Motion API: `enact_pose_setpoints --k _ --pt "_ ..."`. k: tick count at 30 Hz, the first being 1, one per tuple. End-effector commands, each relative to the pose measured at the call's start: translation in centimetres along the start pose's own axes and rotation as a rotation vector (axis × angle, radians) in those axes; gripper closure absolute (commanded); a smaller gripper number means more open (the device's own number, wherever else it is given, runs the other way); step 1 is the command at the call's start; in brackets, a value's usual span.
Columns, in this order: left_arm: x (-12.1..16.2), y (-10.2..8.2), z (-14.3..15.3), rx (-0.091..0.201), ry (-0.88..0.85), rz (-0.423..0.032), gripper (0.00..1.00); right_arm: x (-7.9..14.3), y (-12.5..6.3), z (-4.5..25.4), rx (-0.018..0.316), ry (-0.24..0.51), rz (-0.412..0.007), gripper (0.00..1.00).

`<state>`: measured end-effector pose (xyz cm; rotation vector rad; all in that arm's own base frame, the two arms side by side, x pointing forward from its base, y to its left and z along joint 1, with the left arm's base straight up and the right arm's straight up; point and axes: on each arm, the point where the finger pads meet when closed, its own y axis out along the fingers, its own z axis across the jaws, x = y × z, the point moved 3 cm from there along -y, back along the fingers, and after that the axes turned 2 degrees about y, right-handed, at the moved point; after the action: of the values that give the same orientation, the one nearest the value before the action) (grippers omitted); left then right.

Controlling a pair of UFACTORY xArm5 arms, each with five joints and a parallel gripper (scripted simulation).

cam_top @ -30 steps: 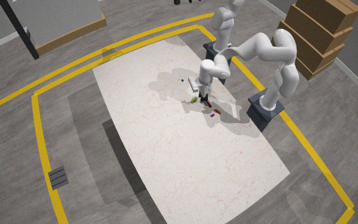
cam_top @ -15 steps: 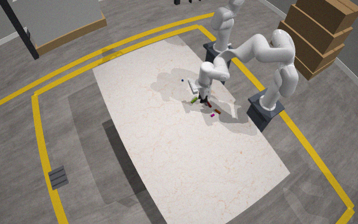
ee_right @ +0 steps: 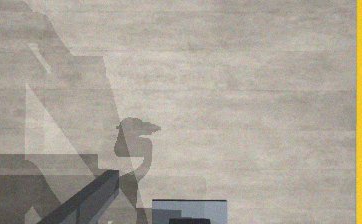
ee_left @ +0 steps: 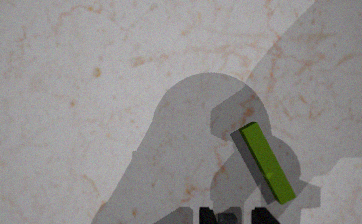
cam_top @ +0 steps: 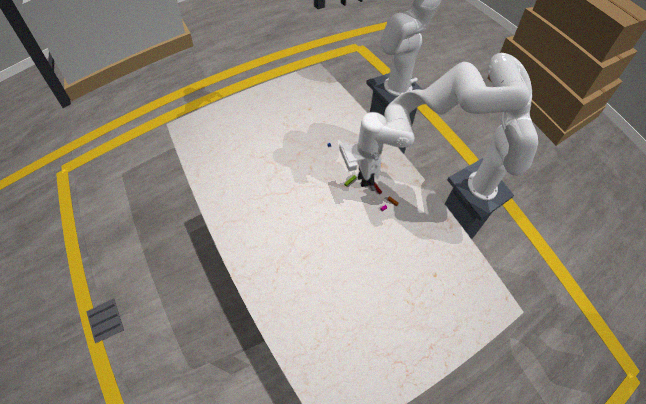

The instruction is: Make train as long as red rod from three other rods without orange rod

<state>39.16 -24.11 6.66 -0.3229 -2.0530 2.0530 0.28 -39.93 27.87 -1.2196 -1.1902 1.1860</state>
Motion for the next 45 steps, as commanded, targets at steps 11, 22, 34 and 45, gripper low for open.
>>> enact_pose_setpoints --k 11,22,34,45 --pt "-0.1 -0.1 0.0 0.001 0.0 0.004 0.74 -0.1 -0.1 0.0 0.0 0.0 0.004 0.0" --pt "-0.1 0.1 0.0 0.001 0.0 0.004 0.74 -0.1 -0.1 0.0 0.0 0.0 0.004 0.0" --pt "-0.1 0.8 0.0 0.001 0.0 0.004 0.74 -0.1 -0.1 0.0 0.0 0.0 0.004 0.0" --pt "-0.1 1.1 0.0 0.001 0.0 0.004 0.74 -0.1 -0.1 0.0 0.0 0.0 0.004 0.0"
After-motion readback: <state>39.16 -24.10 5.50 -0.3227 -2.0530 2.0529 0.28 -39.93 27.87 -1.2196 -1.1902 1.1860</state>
